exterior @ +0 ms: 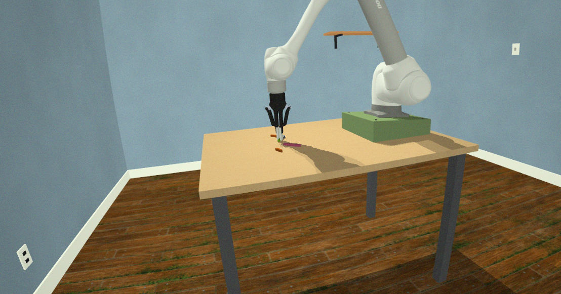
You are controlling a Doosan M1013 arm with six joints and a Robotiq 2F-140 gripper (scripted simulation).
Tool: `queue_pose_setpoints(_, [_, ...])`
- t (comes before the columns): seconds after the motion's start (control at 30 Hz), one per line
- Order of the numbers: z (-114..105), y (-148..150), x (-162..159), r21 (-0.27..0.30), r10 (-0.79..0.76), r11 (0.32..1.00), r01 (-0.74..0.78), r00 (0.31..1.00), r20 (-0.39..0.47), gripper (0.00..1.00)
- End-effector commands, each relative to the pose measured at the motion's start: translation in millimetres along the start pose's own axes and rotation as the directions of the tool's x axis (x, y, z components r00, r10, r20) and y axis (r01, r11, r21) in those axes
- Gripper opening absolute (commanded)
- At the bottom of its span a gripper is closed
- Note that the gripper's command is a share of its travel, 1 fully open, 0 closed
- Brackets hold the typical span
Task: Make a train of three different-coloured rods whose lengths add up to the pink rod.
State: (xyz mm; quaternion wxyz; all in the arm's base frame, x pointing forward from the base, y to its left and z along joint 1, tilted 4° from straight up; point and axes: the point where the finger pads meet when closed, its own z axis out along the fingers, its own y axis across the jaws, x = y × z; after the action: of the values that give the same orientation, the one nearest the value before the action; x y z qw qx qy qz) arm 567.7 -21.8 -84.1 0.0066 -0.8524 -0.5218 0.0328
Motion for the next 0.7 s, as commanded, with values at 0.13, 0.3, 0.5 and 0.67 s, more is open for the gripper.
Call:
queue_pose_setpoints(0.13, [3.4, -3.3, -5.6, 0.005, 0.001, 1.000, -0.001, 1.000, 0.005, 0.03])
queue_pose_setpoints(0.3, [3.4, -3.3, -5.6, 0.005, 0.001, 1.000, -0.001, 1.000, 0.005, 0.03])
queue_pose_setpoints(0.5, [3.4, -3.3, -5.6, 0.005, 0.001, 1.000, -0.001, 1.000, 0.005, 0.03])
queue_pose_setpoints(0.67, [3.4, -3.3, -5.6, 0.005, 0.001, 1.000, -0.001, 1.000, 0.005, 0.08])
